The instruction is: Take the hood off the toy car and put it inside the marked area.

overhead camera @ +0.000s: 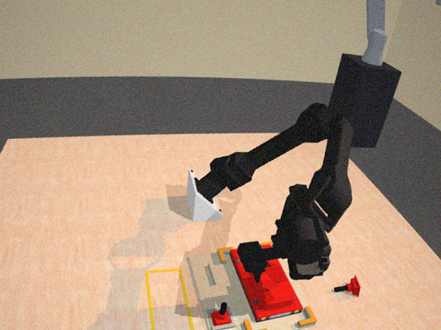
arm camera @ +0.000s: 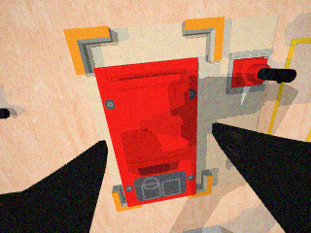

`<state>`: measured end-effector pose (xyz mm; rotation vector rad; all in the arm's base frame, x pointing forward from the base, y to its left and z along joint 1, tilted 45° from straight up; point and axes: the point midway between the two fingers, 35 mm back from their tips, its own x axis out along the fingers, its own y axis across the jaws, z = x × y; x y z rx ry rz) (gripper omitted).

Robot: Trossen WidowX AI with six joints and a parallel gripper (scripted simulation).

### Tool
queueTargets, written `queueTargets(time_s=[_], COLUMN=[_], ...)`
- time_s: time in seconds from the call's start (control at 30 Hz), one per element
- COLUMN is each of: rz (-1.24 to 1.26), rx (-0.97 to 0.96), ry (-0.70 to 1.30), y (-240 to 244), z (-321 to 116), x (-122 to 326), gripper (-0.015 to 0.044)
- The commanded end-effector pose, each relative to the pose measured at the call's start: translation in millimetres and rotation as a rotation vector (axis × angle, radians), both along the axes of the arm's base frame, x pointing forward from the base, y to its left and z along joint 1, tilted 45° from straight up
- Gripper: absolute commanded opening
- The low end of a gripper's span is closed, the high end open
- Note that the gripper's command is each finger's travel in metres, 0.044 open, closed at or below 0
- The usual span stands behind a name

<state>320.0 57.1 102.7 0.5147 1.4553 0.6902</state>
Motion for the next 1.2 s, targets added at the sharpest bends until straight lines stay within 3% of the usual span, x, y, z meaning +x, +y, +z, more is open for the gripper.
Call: queueTargets(time_s=[0.0,1.17], rz=[-0.004,-0.004], rx=[0.005,0.008], ry=[0.011,0.011], y=[2.8,16.9], z=[-2.8,-15.9], x=[-1.9,-3.0], gripper=[0.0440,0.0440])
